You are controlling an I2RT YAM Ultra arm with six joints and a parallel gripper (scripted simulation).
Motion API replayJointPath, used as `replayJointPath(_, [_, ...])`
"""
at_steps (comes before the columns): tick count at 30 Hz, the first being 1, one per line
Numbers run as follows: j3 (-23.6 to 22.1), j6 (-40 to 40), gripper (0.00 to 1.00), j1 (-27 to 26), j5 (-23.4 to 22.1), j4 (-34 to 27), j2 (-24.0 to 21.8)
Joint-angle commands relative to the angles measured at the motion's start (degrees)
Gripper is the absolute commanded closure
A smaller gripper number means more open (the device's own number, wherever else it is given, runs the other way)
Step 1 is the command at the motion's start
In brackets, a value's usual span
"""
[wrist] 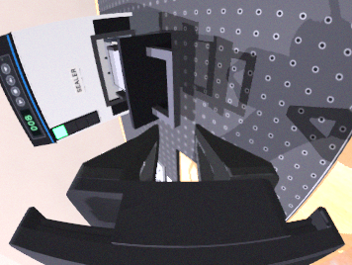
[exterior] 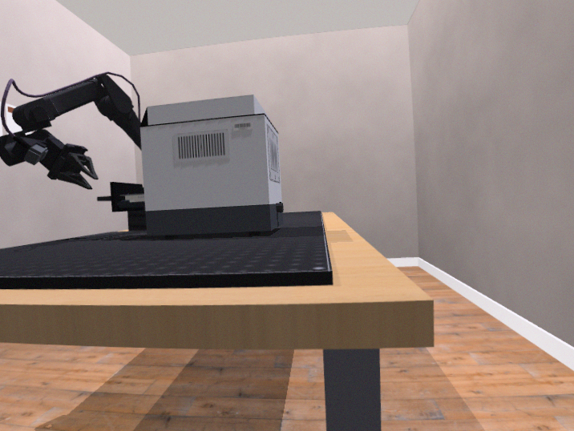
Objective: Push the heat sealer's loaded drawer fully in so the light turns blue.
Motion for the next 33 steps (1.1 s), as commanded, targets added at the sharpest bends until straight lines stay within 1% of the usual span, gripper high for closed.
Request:
replayJointPath(1, [2.0, -0.6, 0.7, -0.4, -1.4, -0.8, -1.3])
replayJointPath(7, [2.0, -0.6, 0.7, -0.4, -1.4, -0.8, -1.3])
replayJointPath(13, [1.5, 0.3, 0.7, 0.7, -1.6, 1.2, -1.9])
replayJointPath(14, [1.4, 0.5, 0.7, 0.8, -1.6, 1.3, -1.9])
replayJointPath(17, [-1.1, 0.7, 0.7, 1.0, -1.7, 1.7, -1.7])
replayJointPath(33, [-3.0, 2.1, 0.7, 1.9, -2.0, 4.3, -2.1])
